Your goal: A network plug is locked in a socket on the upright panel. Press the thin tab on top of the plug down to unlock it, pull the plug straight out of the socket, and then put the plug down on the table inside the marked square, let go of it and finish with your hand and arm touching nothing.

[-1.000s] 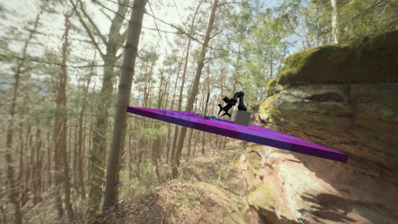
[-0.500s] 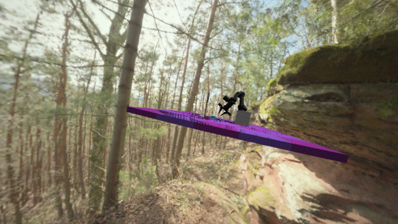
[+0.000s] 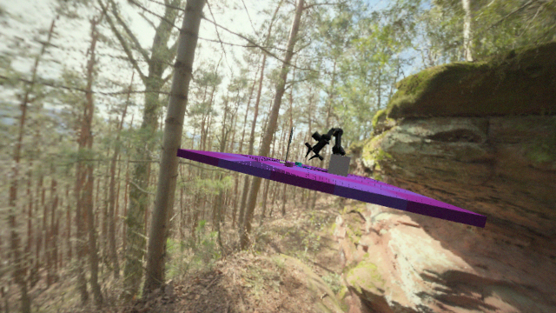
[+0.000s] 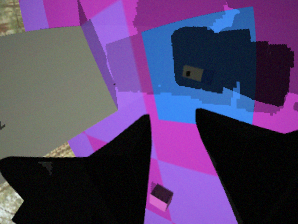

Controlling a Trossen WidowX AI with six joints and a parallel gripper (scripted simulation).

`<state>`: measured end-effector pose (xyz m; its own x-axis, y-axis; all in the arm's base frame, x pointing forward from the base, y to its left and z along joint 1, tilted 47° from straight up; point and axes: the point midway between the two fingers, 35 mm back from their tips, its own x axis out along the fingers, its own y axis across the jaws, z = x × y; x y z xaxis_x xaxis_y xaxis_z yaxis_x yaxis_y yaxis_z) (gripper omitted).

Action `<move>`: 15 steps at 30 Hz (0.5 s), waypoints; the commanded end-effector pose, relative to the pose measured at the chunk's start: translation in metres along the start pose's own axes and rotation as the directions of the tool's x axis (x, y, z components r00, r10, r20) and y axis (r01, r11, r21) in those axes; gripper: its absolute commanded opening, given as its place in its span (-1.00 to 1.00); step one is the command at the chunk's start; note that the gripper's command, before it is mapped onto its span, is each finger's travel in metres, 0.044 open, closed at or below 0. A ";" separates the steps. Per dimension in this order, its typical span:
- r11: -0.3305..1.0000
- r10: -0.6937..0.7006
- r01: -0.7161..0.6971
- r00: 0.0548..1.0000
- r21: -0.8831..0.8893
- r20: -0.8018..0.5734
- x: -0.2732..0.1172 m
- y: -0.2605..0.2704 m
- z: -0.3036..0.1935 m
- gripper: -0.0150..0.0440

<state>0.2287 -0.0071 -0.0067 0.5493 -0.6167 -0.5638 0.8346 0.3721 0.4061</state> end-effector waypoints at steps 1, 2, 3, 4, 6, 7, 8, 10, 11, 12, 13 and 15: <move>1.000 0.002 -0.002 1.000 0.005 0.002 -0.004 0.003 0.000 0.04; 1.000 0.002 -0.002 1.000 0.005 0.003 -0.004 0.004 0.000 0.04; 1.000 0.002 -0.002 1.000 0.005 0.003 -0.005 0.004 0.000 0.04; 1.000 0.002 -0.002 1.000 0.005 0.003 -0.006 0.004 0.000 0.04; 1.000 0.002 -0.002 1.000 0.005 0.003 -0.007 0.005 0.000 0.04; 1.000 0.002 -0.002 1.000 0.005 0.003 -0.008 0.006 0.000 0.04; 1.000 0.002 -0.002 1.000 0.005 0.003 -0.009 0.006 0.000 0.04; 1.000 0.003 -0.003 1.000 0.005 0.003 -0.011 0.007 0.000 0.04; 1.000 0.003 -0.003 1.000 0.005 0.004 -0.011 0.007 0.000 0.04; 1.000 0.003 -0.003 1.000 0.005 0.004 -0.012 0.008 0.001 0.04; 1.000 0.003 -0.003 1.000 0.005 0.004 -0.013 0.008 0.001 0.04; 1.000 0.003 -0.003 1.000 0.005 0.004 -0.015 0.009 0.001 0.04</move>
<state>0.2278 0.0024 0.0026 0.5493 -0.6177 -0.5627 0.8346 0.3725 0.4058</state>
